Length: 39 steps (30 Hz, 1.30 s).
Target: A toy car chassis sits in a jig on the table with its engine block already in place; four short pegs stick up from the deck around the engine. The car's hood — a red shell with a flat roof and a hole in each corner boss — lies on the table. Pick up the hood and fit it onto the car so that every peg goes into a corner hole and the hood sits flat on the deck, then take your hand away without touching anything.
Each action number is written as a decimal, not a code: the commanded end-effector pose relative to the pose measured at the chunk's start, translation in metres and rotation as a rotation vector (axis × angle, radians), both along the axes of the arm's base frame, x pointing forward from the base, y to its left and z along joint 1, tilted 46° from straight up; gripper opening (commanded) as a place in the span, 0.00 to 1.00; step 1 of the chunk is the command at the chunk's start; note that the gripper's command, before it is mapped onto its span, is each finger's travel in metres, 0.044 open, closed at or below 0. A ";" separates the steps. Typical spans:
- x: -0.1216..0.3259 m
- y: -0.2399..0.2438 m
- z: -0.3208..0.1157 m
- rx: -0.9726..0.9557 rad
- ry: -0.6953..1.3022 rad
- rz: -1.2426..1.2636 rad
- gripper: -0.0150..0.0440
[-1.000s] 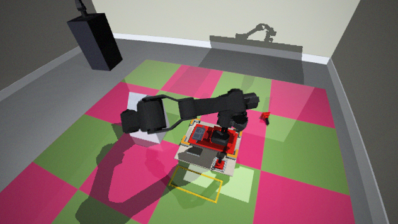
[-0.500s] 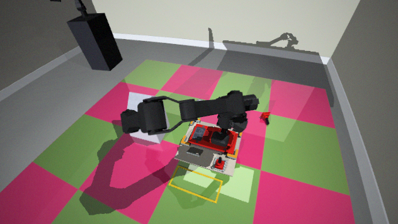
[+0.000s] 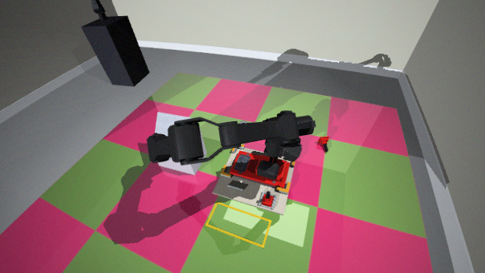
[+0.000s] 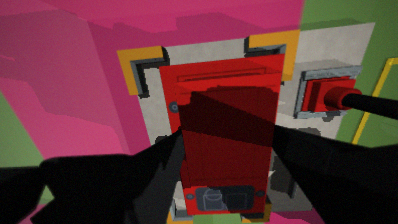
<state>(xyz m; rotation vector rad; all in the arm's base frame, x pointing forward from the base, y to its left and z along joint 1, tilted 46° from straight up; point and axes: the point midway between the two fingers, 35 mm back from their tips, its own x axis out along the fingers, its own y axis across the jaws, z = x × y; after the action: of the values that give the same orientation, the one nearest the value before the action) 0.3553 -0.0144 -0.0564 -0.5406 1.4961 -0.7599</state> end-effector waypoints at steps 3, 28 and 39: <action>0.000 0.000 0.000 0.000 0.000 0.000 0.70; 0.002 0.051 0.049 0.026 -0.026 0.027 1.00; 0.002 0.051 0.049 0.026 -0.026 0.027 1.00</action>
<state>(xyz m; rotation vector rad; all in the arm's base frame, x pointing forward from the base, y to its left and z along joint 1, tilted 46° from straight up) 0.3579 0.0360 -0.0064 -0.5321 1.4650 -0.7234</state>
